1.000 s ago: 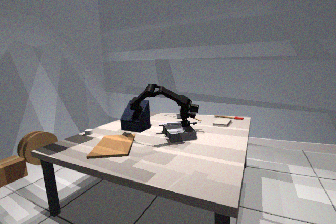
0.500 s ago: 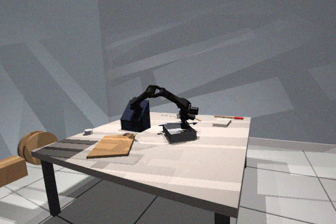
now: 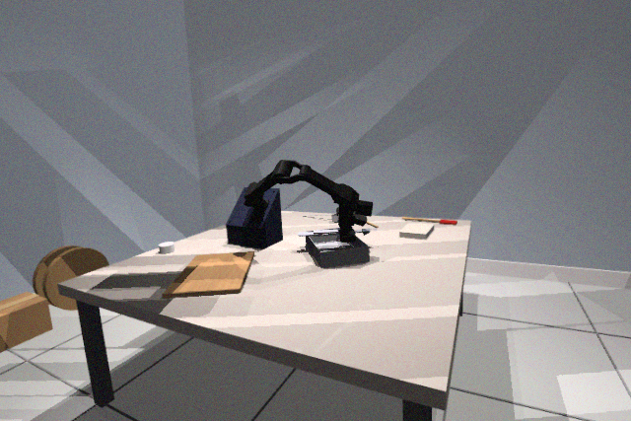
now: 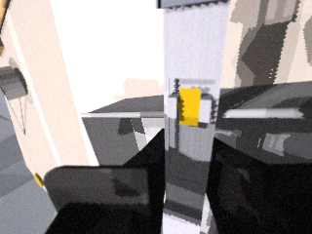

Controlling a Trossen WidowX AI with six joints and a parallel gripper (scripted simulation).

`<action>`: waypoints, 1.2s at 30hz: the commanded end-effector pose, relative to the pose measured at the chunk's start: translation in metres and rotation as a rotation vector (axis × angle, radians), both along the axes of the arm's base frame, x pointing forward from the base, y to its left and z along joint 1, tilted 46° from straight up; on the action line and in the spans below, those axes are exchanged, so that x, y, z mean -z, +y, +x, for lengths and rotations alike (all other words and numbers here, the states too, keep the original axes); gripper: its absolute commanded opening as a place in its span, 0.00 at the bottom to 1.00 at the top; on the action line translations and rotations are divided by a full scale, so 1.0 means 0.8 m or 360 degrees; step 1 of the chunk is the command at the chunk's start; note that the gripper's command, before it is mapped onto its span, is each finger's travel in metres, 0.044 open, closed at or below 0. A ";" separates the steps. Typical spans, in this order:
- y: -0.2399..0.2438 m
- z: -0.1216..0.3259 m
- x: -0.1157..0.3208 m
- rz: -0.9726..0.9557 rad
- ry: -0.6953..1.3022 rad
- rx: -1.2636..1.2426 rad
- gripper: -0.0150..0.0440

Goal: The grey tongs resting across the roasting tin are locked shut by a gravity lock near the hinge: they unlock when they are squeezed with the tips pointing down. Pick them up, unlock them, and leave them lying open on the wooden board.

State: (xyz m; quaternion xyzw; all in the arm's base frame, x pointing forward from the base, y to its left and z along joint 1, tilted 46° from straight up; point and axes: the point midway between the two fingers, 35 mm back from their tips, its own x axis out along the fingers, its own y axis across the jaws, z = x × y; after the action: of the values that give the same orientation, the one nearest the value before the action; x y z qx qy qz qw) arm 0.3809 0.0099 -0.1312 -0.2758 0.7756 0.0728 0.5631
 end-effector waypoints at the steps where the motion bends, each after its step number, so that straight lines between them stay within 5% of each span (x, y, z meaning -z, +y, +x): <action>1: 0.000 0.000 0.000 0.0001 0.0000 0.0000 0.20; 6: 0.009 0.000 -0.008 0.0001 0.0000 -0.0001 0.00; 12: 0.068 -0.006 -0.064 0.0002 0.0003 -0.0009 0.00; 25: 0.070 -0.007 -0.066 -0.0020 -0.0005 -0.0018 0.00; 36: 0.067 -0.014 -0.059 -0.0457 -0.0203 -0.0198 0.00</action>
State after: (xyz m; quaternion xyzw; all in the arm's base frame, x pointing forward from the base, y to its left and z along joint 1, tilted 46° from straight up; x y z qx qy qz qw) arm 0.3714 0.0605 -0.0836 -0.3672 0.7434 0.0056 0.5590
